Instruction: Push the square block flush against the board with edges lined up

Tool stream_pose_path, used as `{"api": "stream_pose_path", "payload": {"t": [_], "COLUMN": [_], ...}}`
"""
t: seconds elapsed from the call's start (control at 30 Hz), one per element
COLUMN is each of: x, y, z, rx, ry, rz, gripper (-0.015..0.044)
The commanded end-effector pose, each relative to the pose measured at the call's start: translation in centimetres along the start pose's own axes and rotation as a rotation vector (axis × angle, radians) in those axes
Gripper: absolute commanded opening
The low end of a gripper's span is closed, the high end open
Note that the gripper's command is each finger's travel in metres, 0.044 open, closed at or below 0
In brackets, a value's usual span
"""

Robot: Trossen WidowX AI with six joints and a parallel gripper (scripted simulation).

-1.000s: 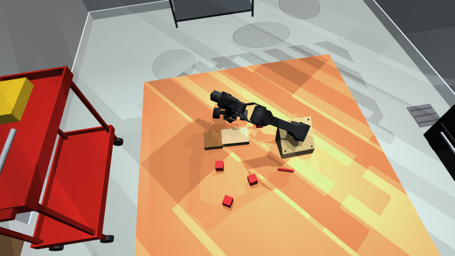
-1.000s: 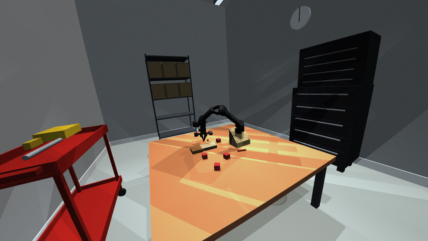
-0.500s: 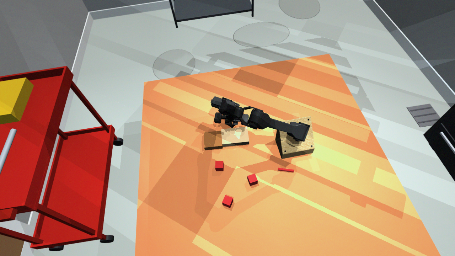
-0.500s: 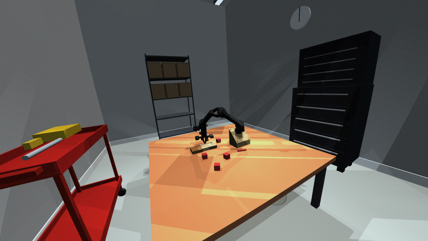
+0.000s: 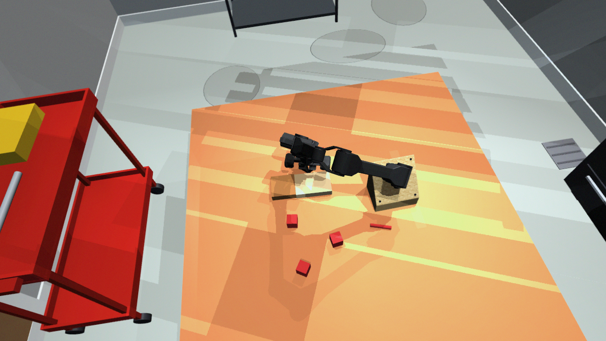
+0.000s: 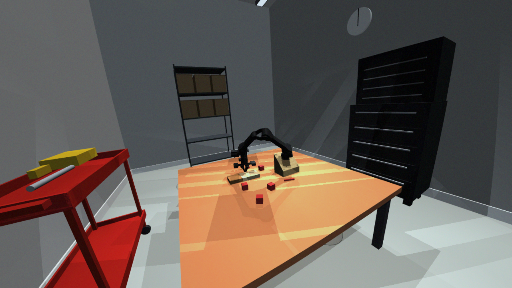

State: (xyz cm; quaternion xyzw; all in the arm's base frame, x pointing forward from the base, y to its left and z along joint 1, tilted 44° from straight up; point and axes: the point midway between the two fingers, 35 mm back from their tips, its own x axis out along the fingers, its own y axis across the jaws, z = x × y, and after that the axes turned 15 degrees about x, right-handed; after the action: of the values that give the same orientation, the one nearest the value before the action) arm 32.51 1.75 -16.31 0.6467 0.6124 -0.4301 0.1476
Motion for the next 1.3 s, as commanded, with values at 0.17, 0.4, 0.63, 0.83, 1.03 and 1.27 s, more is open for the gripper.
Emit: {"api": "stream_pose_path", "payload": {"t": [0.17,0.4,0.63,0.83,1.03,1.27], "x": [0.2,0.2,0.2,0.2,0.2,-5.4], "y": [0.2,0.5,0.9,1.1,1.3,1.2], "z": [0.7,1.8,2.9,3.9,4.8,4.4], "rx": [0.001,0.0,0.0,0.0,0.0,0.0], "ry": [0.002,0.001,0.0,0.0,0.0,-0.003], "rz": [-0.006,-0.005,-0.004,-0.004,-0.004,-0.003], "gripper": [0.0,0.0,0.0,0.0,0.0,0.0]}}
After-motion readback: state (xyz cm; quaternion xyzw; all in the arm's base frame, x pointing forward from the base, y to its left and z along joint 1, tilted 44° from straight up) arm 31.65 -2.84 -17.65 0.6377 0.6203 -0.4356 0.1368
